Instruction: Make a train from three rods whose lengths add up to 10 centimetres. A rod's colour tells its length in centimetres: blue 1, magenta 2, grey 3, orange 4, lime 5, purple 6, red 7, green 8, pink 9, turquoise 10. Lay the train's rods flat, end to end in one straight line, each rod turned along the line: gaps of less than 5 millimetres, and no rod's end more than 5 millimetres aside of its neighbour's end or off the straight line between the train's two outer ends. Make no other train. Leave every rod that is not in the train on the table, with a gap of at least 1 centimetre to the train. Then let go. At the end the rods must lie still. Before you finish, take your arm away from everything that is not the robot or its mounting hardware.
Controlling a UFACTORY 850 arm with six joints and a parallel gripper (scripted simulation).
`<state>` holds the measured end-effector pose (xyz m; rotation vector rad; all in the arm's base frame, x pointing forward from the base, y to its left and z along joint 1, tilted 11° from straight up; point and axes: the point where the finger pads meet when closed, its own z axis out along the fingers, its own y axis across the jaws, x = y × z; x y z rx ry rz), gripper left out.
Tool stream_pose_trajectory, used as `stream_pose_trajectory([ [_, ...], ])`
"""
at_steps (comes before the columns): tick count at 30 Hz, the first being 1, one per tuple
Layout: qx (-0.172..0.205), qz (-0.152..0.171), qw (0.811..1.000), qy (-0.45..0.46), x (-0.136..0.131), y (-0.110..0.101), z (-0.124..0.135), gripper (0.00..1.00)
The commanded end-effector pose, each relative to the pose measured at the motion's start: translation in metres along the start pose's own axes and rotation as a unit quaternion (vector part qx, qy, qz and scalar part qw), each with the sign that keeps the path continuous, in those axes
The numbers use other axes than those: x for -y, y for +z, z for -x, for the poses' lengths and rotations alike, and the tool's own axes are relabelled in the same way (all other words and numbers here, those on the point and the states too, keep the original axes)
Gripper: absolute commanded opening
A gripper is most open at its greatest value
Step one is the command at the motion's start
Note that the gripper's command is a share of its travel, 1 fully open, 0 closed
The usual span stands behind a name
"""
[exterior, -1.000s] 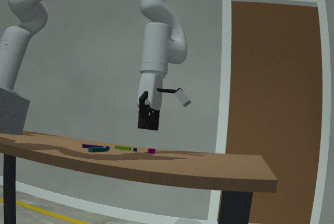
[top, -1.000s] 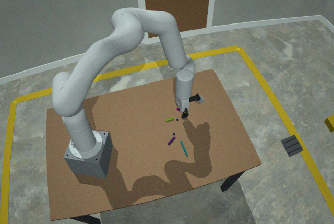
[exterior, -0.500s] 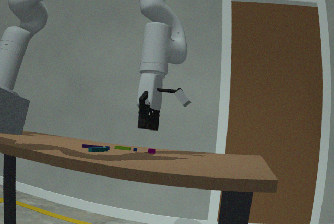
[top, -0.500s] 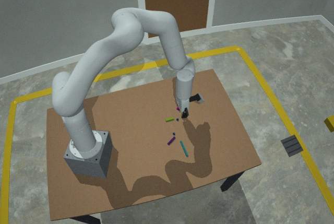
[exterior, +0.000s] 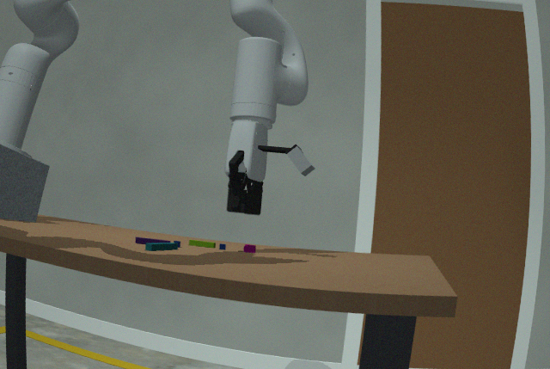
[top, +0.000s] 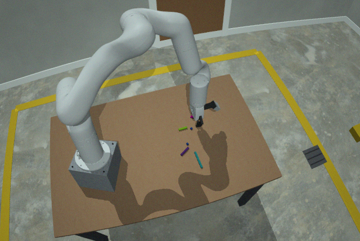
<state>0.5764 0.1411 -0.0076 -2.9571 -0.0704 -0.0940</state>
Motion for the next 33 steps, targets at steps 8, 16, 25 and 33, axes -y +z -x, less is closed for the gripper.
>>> stream_pose_trajectory([
  [8,-0.001,0.000,1.000,0.000,0.000,-0.001,-0.001,1.00],
  [16,-0.001,0.000,1.000,-0.001,0.000,-0.001,-0.001,1.00],
  [25,-0.001,0.000,0.997,-0.081,0.000,-0.001,0.003,1.00],
  [33,-0.001,-0.001,0.977,-0.215,0.001,-0.001,0.009,1.00],
])
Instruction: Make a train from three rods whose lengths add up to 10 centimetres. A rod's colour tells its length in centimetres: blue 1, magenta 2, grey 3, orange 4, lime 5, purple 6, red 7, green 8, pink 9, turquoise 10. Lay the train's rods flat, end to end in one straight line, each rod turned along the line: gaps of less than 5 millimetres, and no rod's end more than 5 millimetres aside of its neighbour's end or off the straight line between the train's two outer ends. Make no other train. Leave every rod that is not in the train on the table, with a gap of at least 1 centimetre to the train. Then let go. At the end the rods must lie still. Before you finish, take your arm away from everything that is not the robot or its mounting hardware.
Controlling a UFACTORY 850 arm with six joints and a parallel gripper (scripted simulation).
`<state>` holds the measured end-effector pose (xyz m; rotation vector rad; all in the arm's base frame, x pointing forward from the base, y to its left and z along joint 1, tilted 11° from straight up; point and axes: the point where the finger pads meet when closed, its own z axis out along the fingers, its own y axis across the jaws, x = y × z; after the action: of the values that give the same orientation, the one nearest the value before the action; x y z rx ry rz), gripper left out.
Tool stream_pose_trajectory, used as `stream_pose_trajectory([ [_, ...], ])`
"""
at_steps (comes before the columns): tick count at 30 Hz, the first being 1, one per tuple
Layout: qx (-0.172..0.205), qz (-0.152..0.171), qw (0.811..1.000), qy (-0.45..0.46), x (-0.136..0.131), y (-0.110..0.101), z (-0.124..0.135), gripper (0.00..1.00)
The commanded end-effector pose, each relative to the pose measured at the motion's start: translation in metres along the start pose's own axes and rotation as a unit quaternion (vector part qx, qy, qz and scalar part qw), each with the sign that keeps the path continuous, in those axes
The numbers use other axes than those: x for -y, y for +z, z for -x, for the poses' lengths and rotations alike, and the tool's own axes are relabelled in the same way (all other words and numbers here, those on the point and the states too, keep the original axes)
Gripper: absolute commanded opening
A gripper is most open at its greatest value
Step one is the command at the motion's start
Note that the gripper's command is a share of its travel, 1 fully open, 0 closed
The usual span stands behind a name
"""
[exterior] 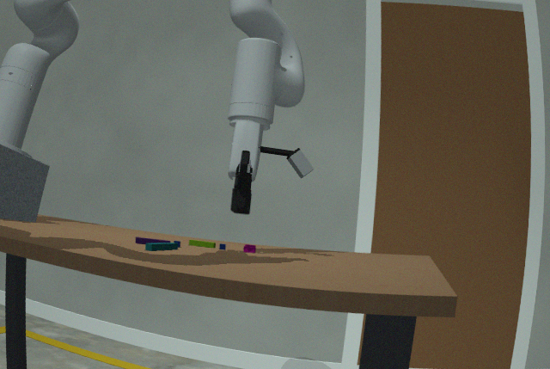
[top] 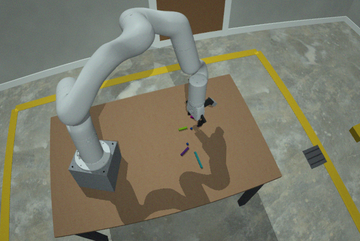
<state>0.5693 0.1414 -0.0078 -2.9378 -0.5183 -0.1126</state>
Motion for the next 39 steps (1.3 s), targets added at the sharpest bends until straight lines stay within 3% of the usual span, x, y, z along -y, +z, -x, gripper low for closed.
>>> stream_pose_trajectory([
  [1,-0.010,-0.006,0.996,-0.083,0.001,-0.001,0.003,1.00],
  [10,-0.011,-0.005,0.980,-0.197,0.003,-0.001,0.008,1.00],
  [25,-0.011,-0.001,0.898,-0.439,0.007,-0.001,0.020,1.00],
  [27,-0.011,-0.001,0.898,-0.439,0.007,-0.001,0.020,1.00],
  [29,-0.011,-0.001,0.873,-0.488,0.007,-0.001,0.023,1.00],
  [36,-0.010,0.001,0.821,-0.571,0.009,-0.001,0.027,1.00],
  [39,-0.010,0.001,0.808,-0.589,0.009,-0.001,0.028,1.00],
])
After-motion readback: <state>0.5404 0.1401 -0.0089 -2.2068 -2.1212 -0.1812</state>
